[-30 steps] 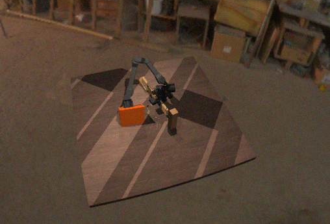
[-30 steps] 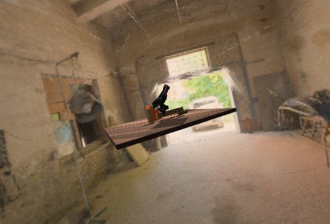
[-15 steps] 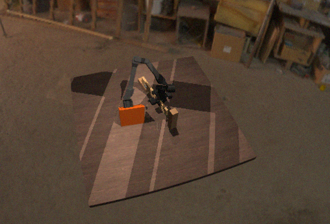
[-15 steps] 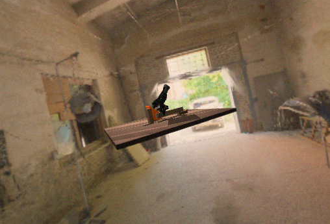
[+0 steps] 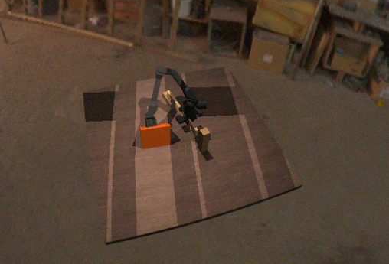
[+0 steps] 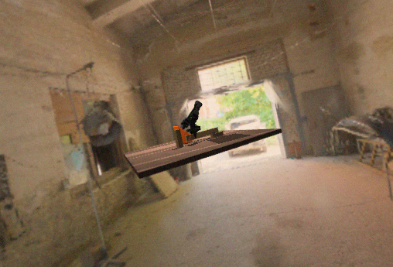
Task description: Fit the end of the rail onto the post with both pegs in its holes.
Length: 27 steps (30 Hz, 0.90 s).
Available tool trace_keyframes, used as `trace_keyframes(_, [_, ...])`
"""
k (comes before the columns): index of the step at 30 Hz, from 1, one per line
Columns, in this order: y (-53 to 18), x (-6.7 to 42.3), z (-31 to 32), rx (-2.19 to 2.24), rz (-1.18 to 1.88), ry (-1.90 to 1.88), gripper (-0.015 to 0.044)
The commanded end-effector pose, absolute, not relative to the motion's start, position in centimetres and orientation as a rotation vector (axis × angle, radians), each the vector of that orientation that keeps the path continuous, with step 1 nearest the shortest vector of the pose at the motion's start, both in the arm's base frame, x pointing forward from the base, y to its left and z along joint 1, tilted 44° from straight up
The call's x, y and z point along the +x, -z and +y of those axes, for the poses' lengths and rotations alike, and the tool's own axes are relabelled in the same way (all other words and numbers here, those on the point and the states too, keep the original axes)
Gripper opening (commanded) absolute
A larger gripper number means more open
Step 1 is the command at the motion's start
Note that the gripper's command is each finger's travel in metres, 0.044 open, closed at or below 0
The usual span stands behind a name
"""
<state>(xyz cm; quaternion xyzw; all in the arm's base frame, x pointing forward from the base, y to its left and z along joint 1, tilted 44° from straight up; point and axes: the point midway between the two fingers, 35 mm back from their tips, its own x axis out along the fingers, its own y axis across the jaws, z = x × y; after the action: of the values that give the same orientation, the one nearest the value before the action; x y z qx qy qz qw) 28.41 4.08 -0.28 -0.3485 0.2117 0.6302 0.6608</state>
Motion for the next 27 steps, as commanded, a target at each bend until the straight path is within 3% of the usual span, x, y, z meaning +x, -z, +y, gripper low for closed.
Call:
trace_keyframes(1, [0.35,28.46,3.82,-0.791,0.479,-1.419,0.0000])
trace_keyframes(27, [0.58,28.75,3.14,-0.791,0.479,-1.419,0.0000])
